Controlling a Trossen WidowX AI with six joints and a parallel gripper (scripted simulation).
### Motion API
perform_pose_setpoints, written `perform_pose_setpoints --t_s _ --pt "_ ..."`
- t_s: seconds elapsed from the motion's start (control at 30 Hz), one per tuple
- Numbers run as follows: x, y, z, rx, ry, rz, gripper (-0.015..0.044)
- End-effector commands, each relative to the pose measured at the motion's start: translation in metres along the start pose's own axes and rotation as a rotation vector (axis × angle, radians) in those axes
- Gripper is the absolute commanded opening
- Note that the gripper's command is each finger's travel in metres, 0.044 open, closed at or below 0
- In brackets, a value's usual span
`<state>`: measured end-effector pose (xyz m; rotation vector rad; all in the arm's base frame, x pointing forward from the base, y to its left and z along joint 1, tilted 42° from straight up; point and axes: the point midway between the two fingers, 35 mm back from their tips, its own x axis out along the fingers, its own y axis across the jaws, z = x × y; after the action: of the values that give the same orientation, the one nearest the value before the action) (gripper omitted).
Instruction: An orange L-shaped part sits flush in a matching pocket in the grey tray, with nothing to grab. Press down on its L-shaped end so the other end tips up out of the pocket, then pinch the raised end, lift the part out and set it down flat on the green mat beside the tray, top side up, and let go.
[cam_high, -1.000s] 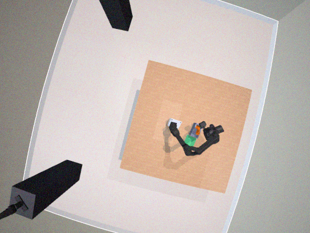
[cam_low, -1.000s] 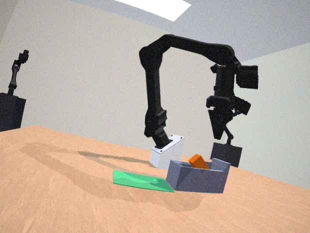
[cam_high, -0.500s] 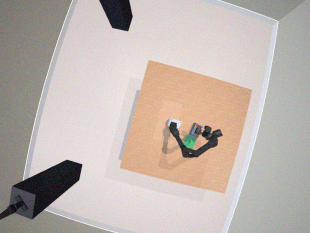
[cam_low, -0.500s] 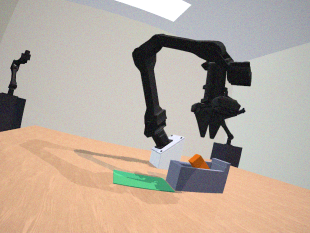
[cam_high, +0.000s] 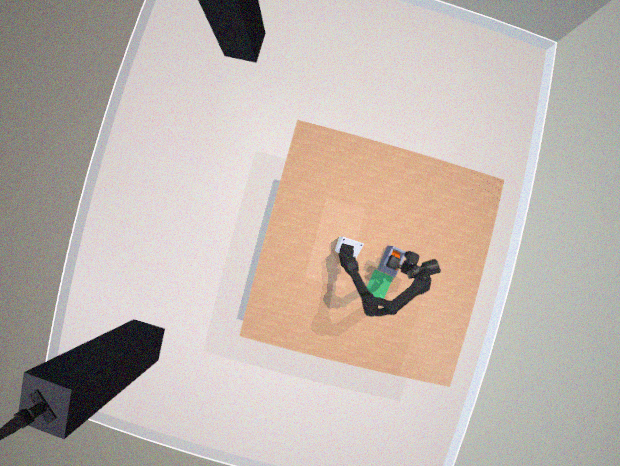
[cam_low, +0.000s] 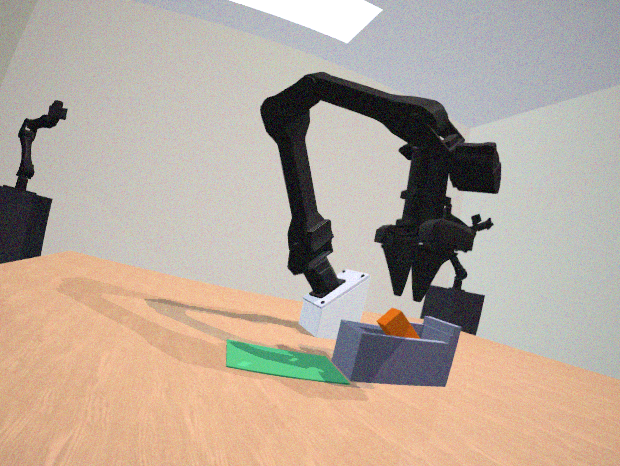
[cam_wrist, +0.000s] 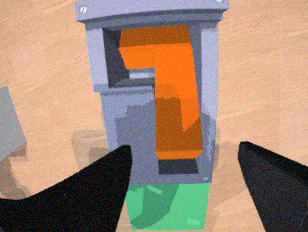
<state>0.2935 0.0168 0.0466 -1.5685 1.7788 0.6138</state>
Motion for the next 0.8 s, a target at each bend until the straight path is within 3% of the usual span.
perform_pose_setpoints --t_s 0.0,0.77 --pt "0.007 0.0 -0.001 -0.005 0.005 0.0 0.028" --pt "0.044 0.0 -0.001 -0.005 0.006 -0.001 0.028"
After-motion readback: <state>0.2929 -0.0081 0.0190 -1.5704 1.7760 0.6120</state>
